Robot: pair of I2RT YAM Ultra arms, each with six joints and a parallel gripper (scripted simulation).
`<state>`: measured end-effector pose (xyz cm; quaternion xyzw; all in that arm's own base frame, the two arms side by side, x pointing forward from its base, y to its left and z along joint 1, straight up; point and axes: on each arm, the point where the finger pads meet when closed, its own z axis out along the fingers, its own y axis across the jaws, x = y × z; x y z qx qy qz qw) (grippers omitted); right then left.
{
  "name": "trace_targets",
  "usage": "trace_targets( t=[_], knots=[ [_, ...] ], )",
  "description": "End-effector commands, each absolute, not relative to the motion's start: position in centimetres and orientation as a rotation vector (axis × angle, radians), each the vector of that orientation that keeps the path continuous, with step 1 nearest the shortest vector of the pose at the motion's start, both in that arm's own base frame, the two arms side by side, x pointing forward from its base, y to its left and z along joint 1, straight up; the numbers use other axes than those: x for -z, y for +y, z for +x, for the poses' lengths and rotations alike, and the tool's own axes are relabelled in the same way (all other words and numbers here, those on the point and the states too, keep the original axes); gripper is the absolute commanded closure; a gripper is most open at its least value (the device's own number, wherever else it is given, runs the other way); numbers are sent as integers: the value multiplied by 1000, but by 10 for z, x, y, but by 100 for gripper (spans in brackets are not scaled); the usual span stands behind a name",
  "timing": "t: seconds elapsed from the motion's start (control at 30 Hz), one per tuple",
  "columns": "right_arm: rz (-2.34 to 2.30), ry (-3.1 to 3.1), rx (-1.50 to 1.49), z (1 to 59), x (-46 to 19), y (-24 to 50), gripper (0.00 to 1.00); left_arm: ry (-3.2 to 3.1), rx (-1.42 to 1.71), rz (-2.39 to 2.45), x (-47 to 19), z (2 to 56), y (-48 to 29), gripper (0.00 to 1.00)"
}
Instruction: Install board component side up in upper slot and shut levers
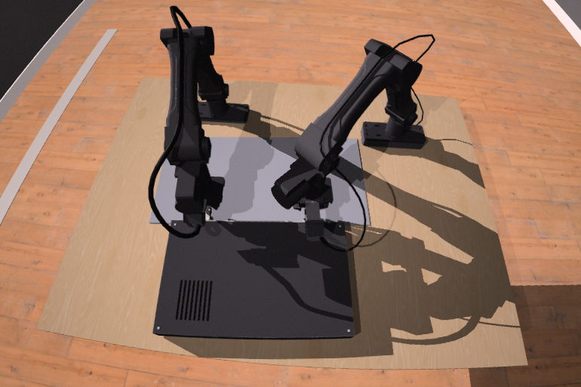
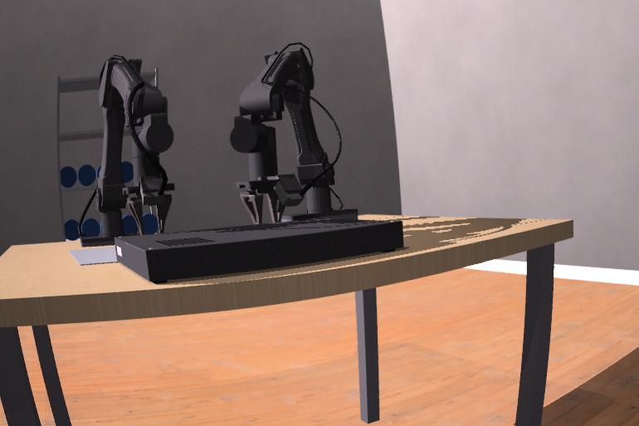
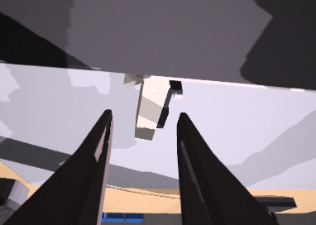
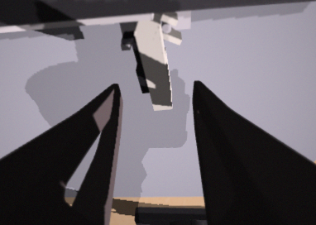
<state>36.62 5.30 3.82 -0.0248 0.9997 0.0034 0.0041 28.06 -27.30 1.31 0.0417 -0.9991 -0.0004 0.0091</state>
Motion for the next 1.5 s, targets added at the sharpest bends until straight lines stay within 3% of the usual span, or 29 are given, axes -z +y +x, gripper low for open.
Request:
trace_targets(
  t=[0.0,0.27,0.33,0.53,0.6,0.8,1.17,1.47],
  knots=[
    [-68,3081,-19,376,-60,53,58,-3162,-25,152,-32,291,-273,58],
    [-60,3078,-18,376,-75,52,58,-3184,-60,148,-45,296,-272,58],
    [-67,3078,-17,375,-80,48,36,-3183,-60,153,-50,296,-272,58],
    [-63,3078,-16,374,-106,47,36,-3184,-60,143,-59,293,-274,58],
    [-70,3078,-16,373,-117,50,36,-3176,-50,154,-60,293,-276,36],
    [-73,3132,-9,367,-97,54,36,-3176,-71,149,-101,290,-277,36],
    [-75,3131,-9,367,-97,55,36,-3136,-1,144,-78,283,-275,36],
    [-75,3131,-9,367,-97,55,36,-3437,45,98,-125,317,-236,36]
  ],
)
